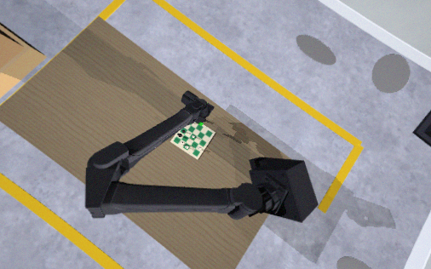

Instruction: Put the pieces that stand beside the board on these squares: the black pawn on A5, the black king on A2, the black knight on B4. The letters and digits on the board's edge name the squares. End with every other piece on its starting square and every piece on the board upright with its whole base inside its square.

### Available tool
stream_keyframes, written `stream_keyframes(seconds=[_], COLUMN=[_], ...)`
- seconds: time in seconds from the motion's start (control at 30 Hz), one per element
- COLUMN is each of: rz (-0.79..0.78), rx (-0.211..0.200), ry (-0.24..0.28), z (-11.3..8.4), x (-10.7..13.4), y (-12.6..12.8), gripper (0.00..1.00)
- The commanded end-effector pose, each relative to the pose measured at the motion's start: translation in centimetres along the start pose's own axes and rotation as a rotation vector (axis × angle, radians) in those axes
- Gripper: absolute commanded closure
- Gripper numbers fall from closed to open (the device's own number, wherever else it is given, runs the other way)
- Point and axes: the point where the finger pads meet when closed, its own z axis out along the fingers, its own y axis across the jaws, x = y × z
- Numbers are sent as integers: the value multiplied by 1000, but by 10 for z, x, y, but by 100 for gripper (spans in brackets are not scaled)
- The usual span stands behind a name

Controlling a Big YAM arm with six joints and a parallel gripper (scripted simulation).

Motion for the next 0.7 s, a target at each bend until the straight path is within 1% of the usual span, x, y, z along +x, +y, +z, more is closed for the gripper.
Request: stream_keyframes(seconds=[0.0,0.67], rz=[273,276], rx=[21,18], ry=[-58,-67], z=[1,0], x=[5,0], y=[-7,-6], gripper=[65,65])
